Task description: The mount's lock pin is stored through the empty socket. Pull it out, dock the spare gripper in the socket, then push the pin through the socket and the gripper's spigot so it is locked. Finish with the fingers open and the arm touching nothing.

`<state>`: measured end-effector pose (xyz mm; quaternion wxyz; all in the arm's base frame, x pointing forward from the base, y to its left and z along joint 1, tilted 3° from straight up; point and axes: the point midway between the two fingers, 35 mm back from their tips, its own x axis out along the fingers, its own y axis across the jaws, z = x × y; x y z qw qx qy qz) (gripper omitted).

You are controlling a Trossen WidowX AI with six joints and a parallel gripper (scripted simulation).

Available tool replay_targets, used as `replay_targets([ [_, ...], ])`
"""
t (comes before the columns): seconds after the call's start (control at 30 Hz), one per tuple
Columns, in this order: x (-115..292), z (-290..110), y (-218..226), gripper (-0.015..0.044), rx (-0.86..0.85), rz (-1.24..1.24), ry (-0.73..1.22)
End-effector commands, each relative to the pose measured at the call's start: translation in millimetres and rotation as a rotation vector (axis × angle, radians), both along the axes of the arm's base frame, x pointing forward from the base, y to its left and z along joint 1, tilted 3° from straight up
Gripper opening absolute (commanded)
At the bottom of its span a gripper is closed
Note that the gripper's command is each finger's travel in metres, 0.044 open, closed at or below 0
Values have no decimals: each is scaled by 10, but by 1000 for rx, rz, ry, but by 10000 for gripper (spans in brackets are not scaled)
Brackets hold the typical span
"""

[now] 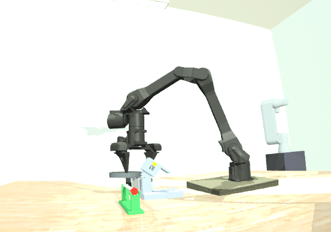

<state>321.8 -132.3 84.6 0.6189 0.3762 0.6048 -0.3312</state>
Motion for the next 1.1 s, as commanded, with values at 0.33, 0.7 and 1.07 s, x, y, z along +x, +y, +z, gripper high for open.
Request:
replay_targets([
  [0.33, 3, -256, 0, 440, -4, -3, 4],
  [0.7, 1, -435, 9, 440, -4, -3, 4],
  [1.07, -8, -588, 19, 440, -4, -3, 4],
])
